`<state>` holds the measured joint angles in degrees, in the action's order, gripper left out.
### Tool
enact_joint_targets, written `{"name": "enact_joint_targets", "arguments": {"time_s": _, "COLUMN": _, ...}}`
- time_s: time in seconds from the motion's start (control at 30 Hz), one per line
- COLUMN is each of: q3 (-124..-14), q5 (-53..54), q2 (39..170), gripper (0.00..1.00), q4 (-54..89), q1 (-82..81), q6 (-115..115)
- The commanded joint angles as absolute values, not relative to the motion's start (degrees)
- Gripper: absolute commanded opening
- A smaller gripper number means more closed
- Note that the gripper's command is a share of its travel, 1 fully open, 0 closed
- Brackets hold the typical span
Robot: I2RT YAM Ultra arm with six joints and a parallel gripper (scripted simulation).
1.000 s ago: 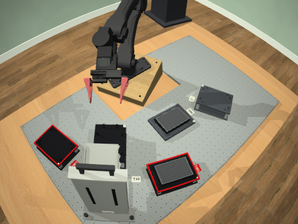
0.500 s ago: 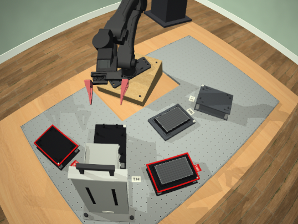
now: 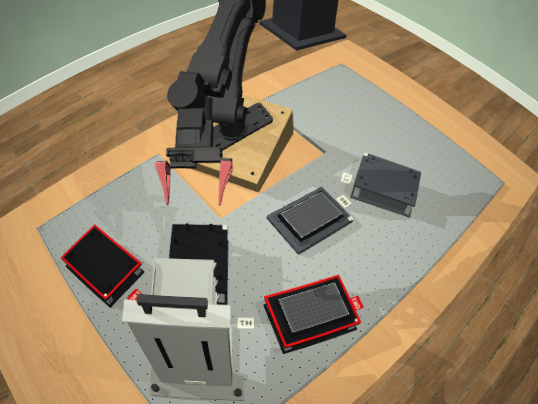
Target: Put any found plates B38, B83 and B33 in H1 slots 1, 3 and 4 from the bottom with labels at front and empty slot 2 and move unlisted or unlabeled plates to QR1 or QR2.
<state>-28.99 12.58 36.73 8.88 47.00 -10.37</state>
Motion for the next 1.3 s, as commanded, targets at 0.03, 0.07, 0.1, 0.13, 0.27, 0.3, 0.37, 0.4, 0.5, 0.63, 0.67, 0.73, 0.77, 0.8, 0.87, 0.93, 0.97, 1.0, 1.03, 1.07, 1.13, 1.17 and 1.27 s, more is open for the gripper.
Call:
{"name": "enact_joint_targets", "arguments": {"time_s": 0.03, "q3": -29.7, "q5": 12.2, "q2": 37.8, "gripper": 1.00, "q4": 6.2, "q1": 46.4, "q6": -10.3}}
{"name": "enact_joint_targets", "arguments": {"time_s": 0.07, "q3": -29.8, "q5": 12.1, "q2": 38.2, "gripper": 1.00, "q4": 5.9, "q1": 46.3, "q6": -10.2}}
{"name": "enact_joint_targets", "arguments": {"time_s": 0.1, "q3": -30.0, "q5": 11.9, "q2": 38.6, "gripper": 1.00, "q4": 5.7, "q1": 46.1, "q6": -10.2}}
{"name": "enact_joint_targets", "arguments": {"time_s": 0.13, "q3": -30.1, "q5": 11.8, "q2": 39.0, "gripper": 1.00, "q4": 5.4, "q1": 46.0, "q6": -10.1}}
{"name": "enact_joint_targets", "arguments": {"time_s": 0.27, "q3": -30.7, "q5": 11.2, "q2": 40.6, "gripper": 1.00, "q4": 4.4, "q1": 45.4, "q6": -10.0}}
{"name": "enact_joint_targets", "arguments": {"time_s": 0.3, "q3": -30.7, "q5": 11.2, "q2": 40.6, "gripper": 1.00, "q4": 4.4, "q1": 45.4, "q6": -10.0}}
{"name": "enact_joint_targets", "arguments": {"time_s": 0.37, "q3": -30.9, "q5": 11.1, "q2": 41.0, "gripper": 1.00, "q4": 4.1, "q1": 45.3, "q6": -10.0}}
{"name": "enact_joint_targets", "arguments": {"time_s": 0.4, "q3": -31.0, "q5": 10.9, "q2": 41.3, "gripper": 1.00, "q4": 3.9, "q1": 45.1, "q6": -9.9}}
{"name": "enact_joint_targets", "arguments": {"time_s": 0.5, "q3": -31.5, "q5": 10.6, "q2": 42.5, "gripper": 1.00, "q4": 3.1, "q1": 44.7, "q6": -9.8}}
{"name": "enact_joint_targets", "arguments": {"time_s": 0.63, "q3": -32.1, "q5": 10.1, "q2": 44.0, "gripper": 1.00, "q4": 2.2, "q1": 44.3, "q6": -9.7}}
{"name": "enact_joint_targets", "arguments": {"time_s": 0.67, "q3": -32.3, "q5": 10.0, "q2": 44.4, "gripper": 1.00, "q4": 2.0, "q1": 44.1, "q6": -9.7}}
{"name": "enact_joint_targets", "arguments": {"time_s": 0.73, "q3": -32.6, "q5": 9.8, "q2": 45.2, "gripper": 1.00, "q4": 1.6, "q1": 43.9, "q6": -9.6}}
{"name": "enact_joint_targets", "arguments": {"time_s": 0.77, "q3": -32.8, "q5": 9.6, "q2": 45.6, "gripper": 1.00, "q4": 1.4, "q1": 43.8, "q6": -9.6}}
{"name": "enact_joint_targets", "arguments": {"time_s": 0.8, "q3": -33.0, "q5": 9.5, "q2": 45.9, "gripper": 1.00, "q4": 1.2, "q1": 43.7, "q6": -9.5}}
{"name": "enact_joint_targets", "arguments": {"time_s": 0.87, "q3": -33.2, "q5": 9.4, "q2": 46.3, "gripper": 1.00, "q4": 0.9, "q1": 43.6, "q6": -9.5}}
{"name": "enact_joint_targets", "arguments": {"time_s": 0.93, "q3": -33.3, "q5": 9.3, "q2": 46.7, "gripper": 1.00, "q4": 0.7, "q1": 43.5, "q6": -9.5}}
{"name": "enact_joint_targets", "arguments": {"time_s": 0.97, "q3": -33.5, "q5": 9.2, "q2": 47.1, "gripper": 1.00, "q4": 0.5, "q1": 43.4, "q6": -9.5}}
{"name": "enact_joint_targets", "arguments": {"time_s": 1.0, "q3": -33.7, "q5": 9.1, "q2": 47.4, "gripper": 1.00, "q4": 0.3, "q1": 43.3, "q6": -9.4}}
{"name": "enact_joint_targets", "arguments": {"time_s": 1.03, "q3": -33.9, "q5": 9.0, "q2": 47.8, "gripper": 1.00, "q4": 0.1, "q1": 43.2, "q6": -9.4}}
{"name": "enact_joint_targets", "arguments": {"time_s": 1.07, "q3": -34.1, "q5": 8.9, "q2": 48.2, "gripper": 1.00, "q4": 0.0, "q1": 43.1, "q6": -9.4}}
{"name": "enact_joint_targets", "arguments": {"time_s": 1.13, "q3": -34.4, "q5": 8.7, "q2": 48.9, "gripper": 1.00, "q4": -0.4, "q1": 42.9, "q6": -9.3}}
{"name": "enact_joint_targets", "arguments": {"time_s": 1.17, "q3": -34.6, "q5": 8.6, "q2": 49.3, "gripper": 1.00, "q4": -0.6, "q1": 42.8, "q6": -9.3}}
{"name": "enact_joint_targets", "arguments": {"time_s": 1.27, "q3": -35.2, "q5": 8.4, "q2": 50.4, "gripper": 1.00, "q4": -1.1, "q1": 42.5, "q6": -9.2}}
